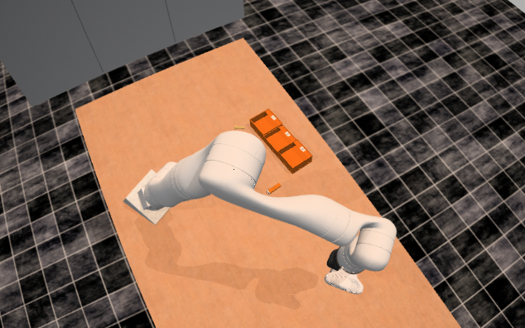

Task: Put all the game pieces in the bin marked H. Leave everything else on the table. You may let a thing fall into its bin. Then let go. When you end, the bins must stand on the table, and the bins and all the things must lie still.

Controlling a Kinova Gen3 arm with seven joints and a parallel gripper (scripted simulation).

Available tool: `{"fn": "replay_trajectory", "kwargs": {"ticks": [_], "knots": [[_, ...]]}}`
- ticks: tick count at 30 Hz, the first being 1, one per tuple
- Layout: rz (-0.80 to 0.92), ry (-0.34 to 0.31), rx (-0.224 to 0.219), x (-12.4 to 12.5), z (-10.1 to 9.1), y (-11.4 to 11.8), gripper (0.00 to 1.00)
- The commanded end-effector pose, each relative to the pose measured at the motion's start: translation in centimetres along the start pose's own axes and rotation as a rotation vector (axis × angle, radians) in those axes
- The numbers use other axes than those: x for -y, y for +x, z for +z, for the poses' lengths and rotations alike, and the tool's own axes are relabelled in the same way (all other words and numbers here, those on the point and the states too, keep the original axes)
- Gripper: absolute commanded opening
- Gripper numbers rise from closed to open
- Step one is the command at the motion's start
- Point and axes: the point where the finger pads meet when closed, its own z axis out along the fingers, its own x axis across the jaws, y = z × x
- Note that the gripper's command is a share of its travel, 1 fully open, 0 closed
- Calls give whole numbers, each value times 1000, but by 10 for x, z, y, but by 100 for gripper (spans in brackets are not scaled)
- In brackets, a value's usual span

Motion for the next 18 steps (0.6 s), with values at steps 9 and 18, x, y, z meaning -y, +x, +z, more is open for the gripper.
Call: {"fn": "replay_trajectory", "kwargs": {"ticks": [9, 18], "knots": [[42, -8, -59, -57, 18, 24, 31], [93, 4, -99, -98, 30, 51, 31]]}}
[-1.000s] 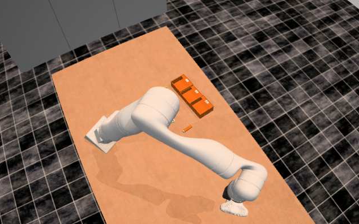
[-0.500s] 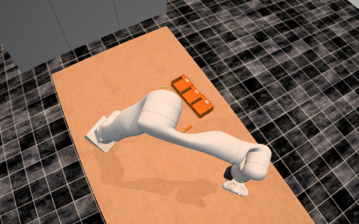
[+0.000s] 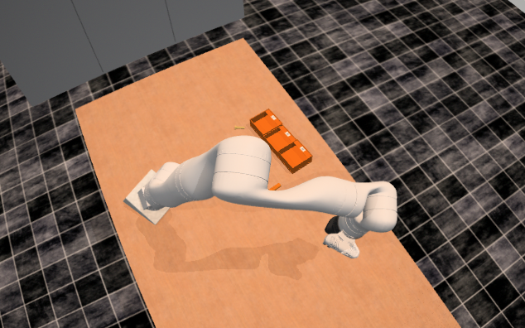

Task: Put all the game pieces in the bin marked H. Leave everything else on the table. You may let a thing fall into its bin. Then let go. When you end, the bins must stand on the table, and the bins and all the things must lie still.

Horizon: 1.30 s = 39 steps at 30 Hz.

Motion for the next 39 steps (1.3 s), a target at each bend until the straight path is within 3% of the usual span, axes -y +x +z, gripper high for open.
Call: {"fn": "replay_trajectory", "kwargs": {"ticks": [1, 2, 19, 39], "knots": [[-21, -5, -10, -15, 4, 8, 31], [4, 5, -27, -21, 6, 14, 31], [97, 57, -68, -78, 22, 74, 31], [183, 118, -65, -127, 31, 146, 31]]}}
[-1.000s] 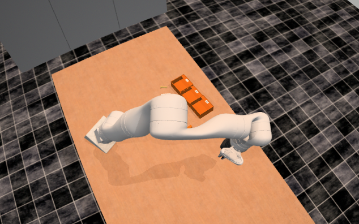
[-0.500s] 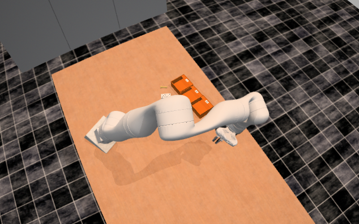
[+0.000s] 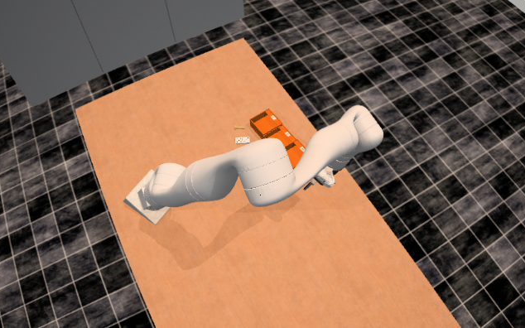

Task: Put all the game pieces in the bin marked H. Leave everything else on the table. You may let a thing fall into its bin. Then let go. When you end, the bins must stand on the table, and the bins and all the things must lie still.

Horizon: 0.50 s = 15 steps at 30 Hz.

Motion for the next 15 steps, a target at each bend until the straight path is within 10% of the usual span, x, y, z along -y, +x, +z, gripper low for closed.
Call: {"fn": "replay_trajectory", "kwargs": {"ticks": [1, 15], "knots": [[-23, 0, -4, -6, 1, 9, 31], [63, 41, 42, -23, 5, 76, 31]]}}
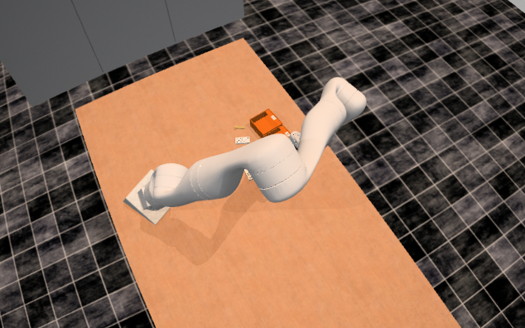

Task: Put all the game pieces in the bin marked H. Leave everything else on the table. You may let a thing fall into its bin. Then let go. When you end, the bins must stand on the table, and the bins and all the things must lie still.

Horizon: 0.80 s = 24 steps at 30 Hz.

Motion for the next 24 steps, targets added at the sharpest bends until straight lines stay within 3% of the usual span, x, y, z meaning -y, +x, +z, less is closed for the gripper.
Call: {"fn": "replay_trajectory", "kwargs": {"ticks": [1, 3, 6, 8, 17, 20, 24], "knots": [[-6, 5, 14, -4, 0, 19, 31], [-6, 5, 14, -4, 0, 19, 31], [16, 7, 32, -6, -1, 43, 31], [16, 7, 32, -6, -1, 43, 31], [80, -3, 93, -5, -2, 89, 31], [80, -3, 93, -5, -2, 89, 31], [123, -25, 136, -3, -3, 112, 31]]}}
